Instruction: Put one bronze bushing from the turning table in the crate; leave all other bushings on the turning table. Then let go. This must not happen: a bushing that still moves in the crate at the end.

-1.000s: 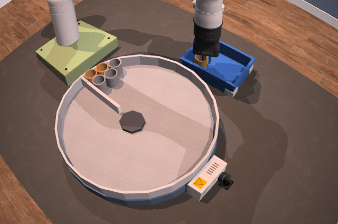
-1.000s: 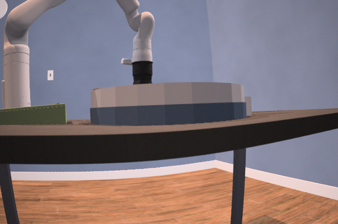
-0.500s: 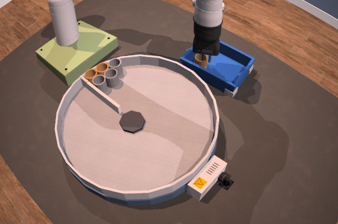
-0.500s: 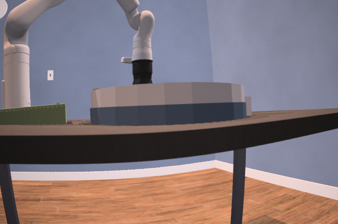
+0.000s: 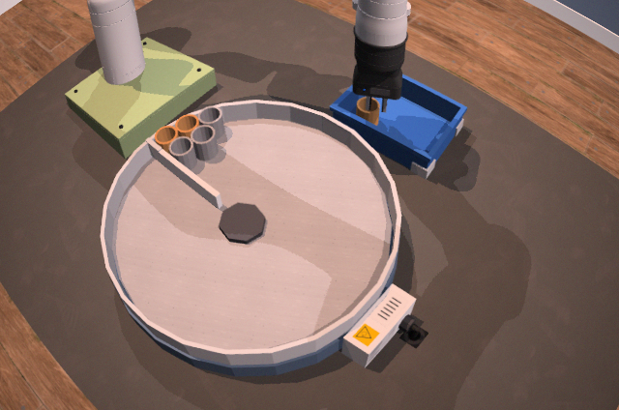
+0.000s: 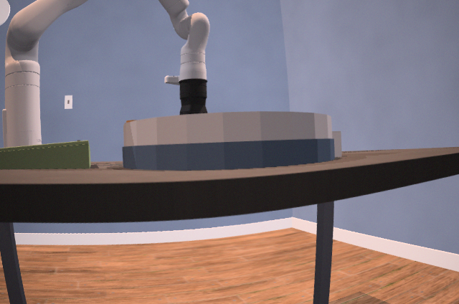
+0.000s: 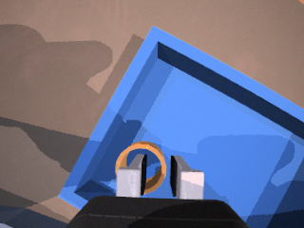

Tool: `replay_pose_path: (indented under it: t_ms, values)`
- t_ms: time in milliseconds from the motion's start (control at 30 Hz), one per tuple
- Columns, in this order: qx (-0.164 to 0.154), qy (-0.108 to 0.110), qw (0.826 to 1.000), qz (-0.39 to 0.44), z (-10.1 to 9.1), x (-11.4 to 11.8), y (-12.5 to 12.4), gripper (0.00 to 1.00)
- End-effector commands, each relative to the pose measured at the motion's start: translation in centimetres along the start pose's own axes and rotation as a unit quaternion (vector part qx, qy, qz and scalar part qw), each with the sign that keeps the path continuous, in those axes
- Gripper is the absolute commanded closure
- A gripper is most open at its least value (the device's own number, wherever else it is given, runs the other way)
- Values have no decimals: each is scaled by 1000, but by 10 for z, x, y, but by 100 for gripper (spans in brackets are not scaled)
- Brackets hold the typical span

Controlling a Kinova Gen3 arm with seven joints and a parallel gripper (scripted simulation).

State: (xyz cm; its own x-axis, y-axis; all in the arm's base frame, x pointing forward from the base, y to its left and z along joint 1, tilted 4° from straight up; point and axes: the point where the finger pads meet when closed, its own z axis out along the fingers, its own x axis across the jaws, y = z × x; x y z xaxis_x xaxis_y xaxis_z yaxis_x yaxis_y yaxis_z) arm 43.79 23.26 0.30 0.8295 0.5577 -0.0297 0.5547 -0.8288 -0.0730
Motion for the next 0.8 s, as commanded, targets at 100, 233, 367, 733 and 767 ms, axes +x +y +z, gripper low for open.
replay_pose_path:
  t_ms: [100,233,367,733,767]
  values:
    - [0,2,1000,0,-2,1,0,53]
    - [0,2,1000,0,-3,1,0,53]
    - [0,2,1000,0,-7,1,0,53]
    - [0,2,1000,0,-7,1,0,53]
    - [0,2,1000,0,-7,1,0,53]
